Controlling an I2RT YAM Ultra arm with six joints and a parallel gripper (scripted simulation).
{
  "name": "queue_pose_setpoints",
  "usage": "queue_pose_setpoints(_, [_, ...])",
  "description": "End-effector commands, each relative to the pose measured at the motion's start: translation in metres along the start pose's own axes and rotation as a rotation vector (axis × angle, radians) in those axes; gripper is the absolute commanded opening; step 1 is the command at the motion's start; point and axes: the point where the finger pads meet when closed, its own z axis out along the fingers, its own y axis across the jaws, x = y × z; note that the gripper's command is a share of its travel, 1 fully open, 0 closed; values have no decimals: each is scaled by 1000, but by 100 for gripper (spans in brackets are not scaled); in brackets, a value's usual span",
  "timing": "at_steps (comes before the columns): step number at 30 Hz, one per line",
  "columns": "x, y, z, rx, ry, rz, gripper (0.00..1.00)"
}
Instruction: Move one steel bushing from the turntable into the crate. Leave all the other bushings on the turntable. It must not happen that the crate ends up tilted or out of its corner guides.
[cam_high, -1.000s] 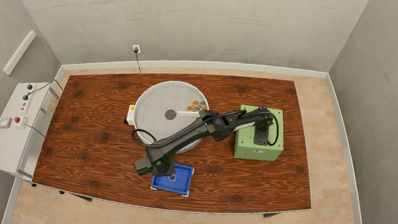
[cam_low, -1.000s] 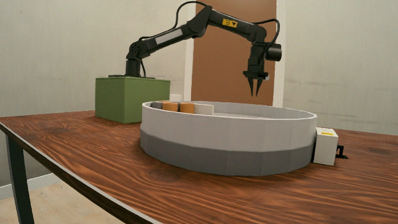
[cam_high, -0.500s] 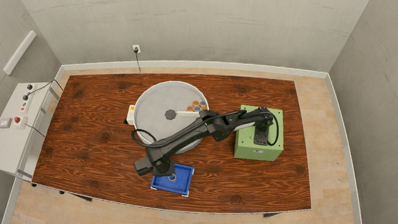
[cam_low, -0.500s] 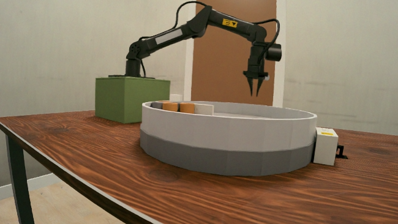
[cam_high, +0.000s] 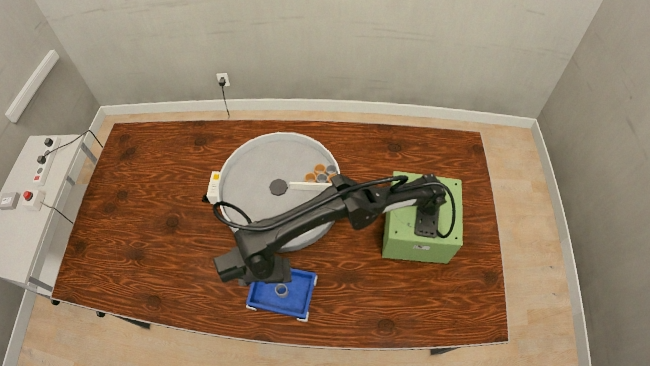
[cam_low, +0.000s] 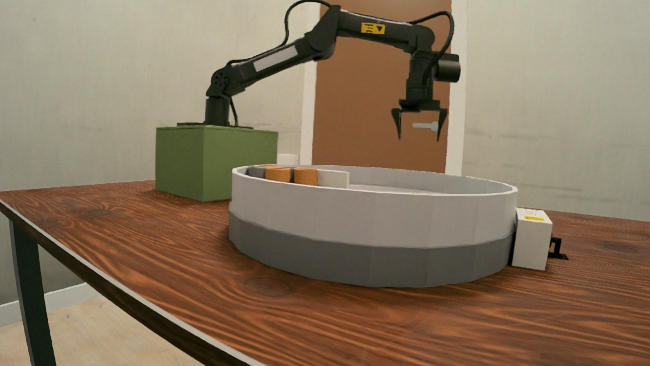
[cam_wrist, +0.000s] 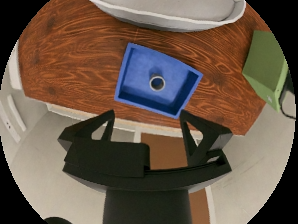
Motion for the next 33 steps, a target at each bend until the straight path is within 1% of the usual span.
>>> queue_pose_setpoints(1, [1, -4, -17, 11, -10, -4, 100])
queue_pose_setpoints(13, [1, -4, -17, 11, -10, -4, 100])
queue_pose_setpoints(15, [1, -3, -21, 3, -7, -4, 100])
queue_pose_setpoints(33, [1, -3, -21, 3, -7, -4, 100])
